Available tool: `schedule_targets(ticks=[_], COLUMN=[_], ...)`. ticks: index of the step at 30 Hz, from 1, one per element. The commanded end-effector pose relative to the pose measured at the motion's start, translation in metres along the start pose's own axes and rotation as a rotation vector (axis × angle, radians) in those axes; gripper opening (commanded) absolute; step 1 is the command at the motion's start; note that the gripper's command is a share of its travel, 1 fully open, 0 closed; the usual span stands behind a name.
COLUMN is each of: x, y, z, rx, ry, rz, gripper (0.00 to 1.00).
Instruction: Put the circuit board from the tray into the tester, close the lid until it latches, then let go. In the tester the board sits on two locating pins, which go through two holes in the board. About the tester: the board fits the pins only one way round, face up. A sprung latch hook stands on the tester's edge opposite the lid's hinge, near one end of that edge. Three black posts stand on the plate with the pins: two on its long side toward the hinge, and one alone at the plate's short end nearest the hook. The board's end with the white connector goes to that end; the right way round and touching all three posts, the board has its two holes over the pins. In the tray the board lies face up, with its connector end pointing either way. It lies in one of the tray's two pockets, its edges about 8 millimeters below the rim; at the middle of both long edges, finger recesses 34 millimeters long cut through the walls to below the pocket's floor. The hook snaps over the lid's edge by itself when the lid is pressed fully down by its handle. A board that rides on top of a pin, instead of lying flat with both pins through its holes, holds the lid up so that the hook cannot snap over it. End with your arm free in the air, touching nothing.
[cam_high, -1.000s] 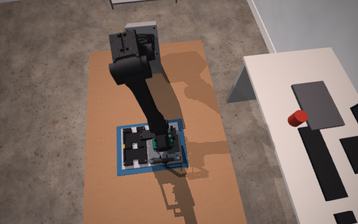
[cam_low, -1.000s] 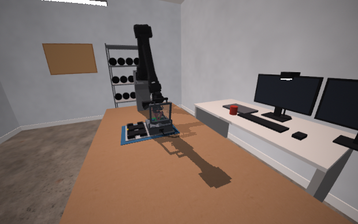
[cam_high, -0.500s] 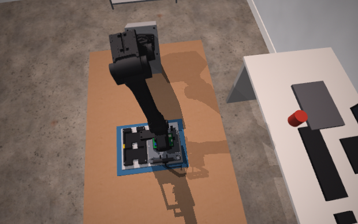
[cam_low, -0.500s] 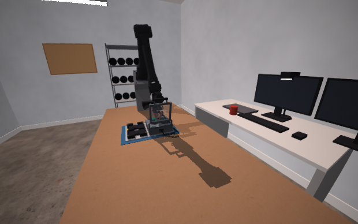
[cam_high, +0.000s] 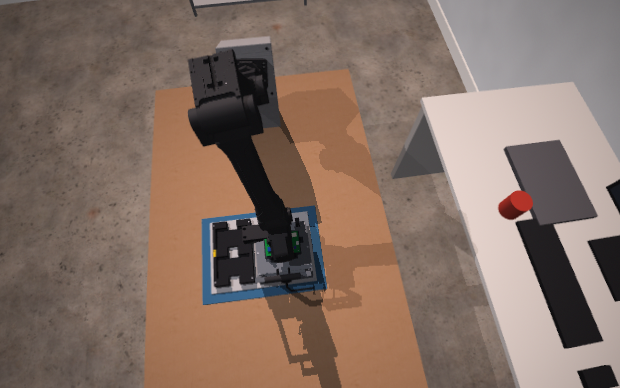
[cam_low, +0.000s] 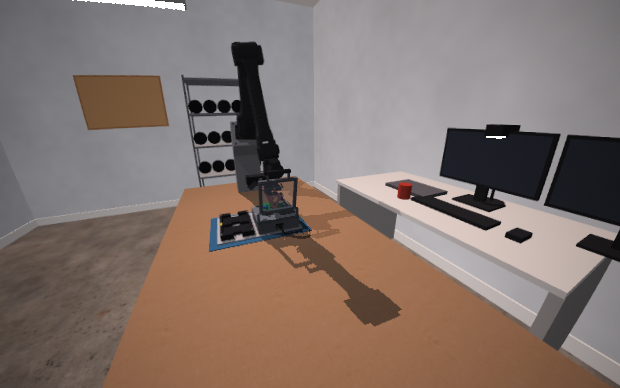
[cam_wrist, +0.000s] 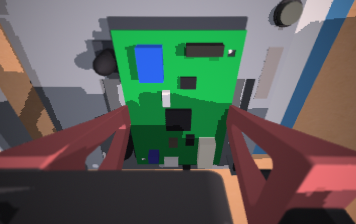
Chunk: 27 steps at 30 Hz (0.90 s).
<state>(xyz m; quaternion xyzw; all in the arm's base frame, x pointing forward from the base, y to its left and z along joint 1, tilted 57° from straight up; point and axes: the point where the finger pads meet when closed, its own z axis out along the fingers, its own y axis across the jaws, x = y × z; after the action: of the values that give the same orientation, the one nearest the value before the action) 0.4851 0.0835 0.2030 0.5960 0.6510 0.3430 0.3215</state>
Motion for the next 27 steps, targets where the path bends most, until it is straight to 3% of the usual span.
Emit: schedule_targets(ticks=[1, 27], x=[0.0075, 0.0073], y=[0.0132, 0.0112], z=[-0.0151, -0.0162], rx=[-0.029, -0.028], ry=[0.017, 0.016], rz=[-0.001, 0.0], gripper=[0.72, 0.72])
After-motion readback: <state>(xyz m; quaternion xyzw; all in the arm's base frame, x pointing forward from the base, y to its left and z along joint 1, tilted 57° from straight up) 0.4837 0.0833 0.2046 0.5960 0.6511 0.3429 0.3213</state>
